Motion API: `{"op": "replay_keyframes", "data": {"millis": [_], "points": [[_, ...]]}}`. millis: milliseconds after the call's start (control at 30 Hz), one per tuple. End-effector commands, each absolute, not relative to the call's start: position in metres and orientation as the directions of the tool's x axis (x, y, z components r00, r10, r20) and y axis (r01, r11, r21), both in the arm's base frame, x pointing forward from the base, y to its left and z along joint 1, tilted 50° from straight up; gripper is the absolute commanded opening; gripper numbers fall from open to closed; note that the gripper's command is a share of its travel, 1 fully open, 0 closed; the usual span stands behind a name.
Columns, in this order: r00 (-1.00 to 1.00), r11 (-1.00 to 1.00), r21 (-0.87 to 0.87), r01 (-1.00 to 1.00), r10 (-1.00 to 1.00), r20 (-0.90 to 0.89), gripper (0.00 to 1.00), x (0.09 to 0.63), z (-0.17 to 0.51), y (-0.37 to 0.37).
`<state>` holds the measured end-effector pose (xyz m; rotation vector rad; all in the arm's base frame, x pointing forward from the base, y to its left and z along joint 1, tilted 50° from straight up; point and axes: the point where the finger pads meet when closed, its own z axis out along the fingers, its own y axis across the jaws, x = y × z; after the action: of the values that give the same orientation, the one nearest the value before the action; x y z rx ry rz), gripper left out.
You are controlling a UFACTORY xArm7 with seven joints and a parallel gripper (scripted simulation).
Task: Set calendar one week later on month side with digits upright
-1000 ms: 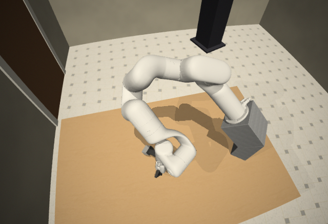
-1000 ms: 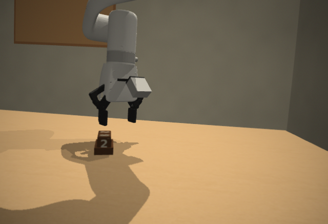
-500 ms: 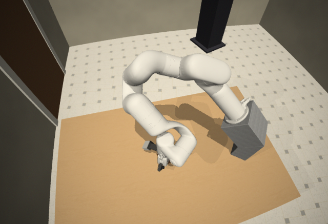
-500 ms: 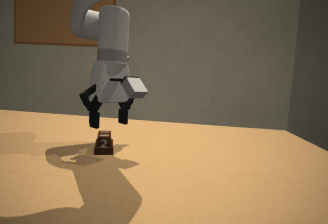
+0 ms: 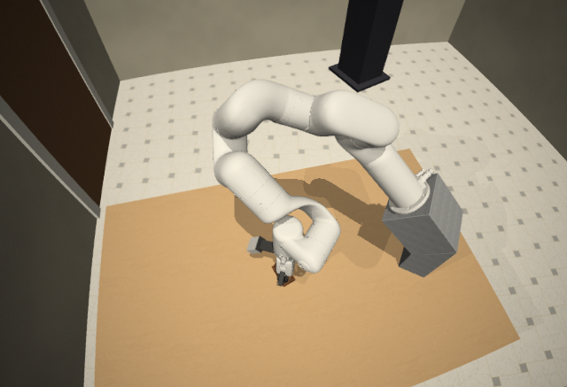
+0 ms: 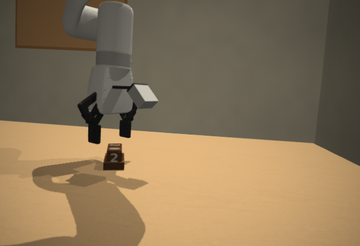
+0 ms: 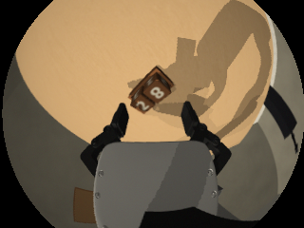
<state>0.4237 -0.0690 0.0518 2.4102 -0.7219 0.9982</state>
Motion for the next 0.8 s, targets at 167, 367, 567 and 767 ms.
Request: {"op": "replay_keyframes", "data": {"millis": [167,367,567,767], "points": [[0.67,-0.805,0.266,-0.531,-0.205,0.714,1.0,0.411,0.058,-0.086],[0.683,-0.81,0.285,-0.513,-0.184,0.707,1.0,0.406,0.06,-0.093],[0.727,-0.823,0.348,-0.449,-0.11,0.678,1.0,0.392,0.065,-0.112],[0.731,-0.824,0.354,-0.443,-0.103,0.675,1.0,0.39,0.066,-0.115]]}}
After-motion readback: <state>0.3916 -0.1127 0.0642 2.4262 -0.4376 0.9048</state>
